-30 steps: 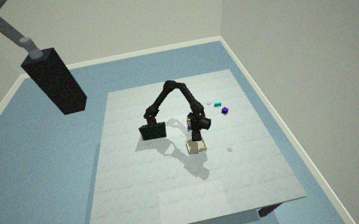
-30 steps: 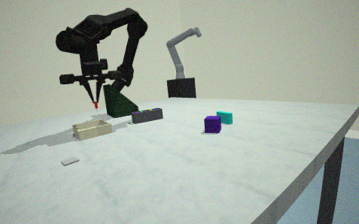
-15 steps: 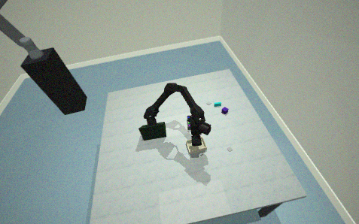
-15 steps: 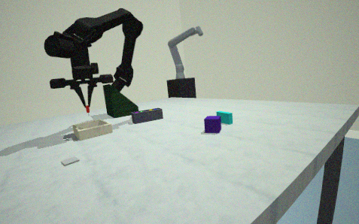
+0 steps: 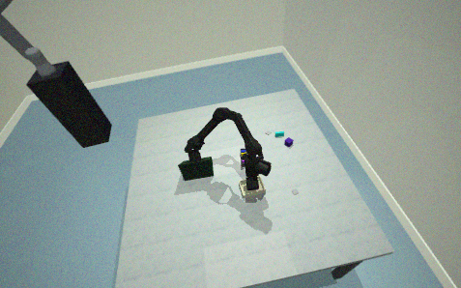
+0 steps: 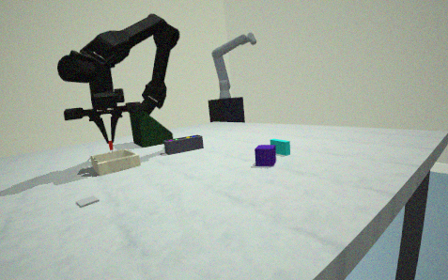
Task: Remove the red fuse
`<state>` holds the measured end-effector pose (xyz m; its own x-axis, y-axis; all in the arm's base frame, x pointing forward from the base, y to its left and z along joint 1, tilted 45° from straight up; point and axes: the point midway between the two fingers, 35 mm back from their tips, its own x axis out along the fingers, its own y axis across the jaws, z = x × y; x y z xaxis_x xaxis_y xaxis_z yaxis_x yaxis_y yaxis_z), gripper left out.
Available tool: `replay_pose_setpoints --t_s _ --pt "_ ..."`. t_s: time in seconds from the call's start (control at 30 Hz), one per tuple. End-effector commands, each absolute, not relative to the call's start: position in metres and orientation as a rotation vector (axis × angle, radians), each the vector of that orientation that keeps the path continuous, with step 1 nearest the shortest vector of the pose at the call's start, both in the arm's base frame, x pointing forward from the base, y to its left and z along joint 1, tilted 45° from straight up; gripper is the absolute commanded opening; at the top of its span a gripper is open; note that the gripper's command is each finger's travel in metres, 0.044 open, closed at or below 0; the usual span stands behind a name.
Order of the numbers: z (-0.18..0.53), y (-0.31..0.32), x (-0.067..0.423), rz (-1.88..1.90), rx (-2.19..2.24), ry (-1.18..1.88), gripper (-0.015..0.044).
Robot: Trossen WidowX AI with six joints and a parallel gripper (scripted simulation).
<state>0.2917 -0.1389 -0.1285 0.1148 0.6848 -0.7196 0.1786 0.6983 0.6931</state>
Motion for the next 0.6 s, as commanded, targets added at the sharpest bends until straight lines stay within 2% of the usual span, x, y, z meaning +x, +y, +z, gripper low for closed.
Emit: replay_pose_setpoints --t_s 0.0,0.13,0.57 --pt "-0.1343 -0.1317 0.2914 0.431 0.773 1.443 0.0000" --pt "-0.1350 -0.1310 0.2914 0.431 0.773 1.443 0.0000" --pt "-0.1310 -0.1359 0.2915 0.431 0.766 1.442 0.0330"
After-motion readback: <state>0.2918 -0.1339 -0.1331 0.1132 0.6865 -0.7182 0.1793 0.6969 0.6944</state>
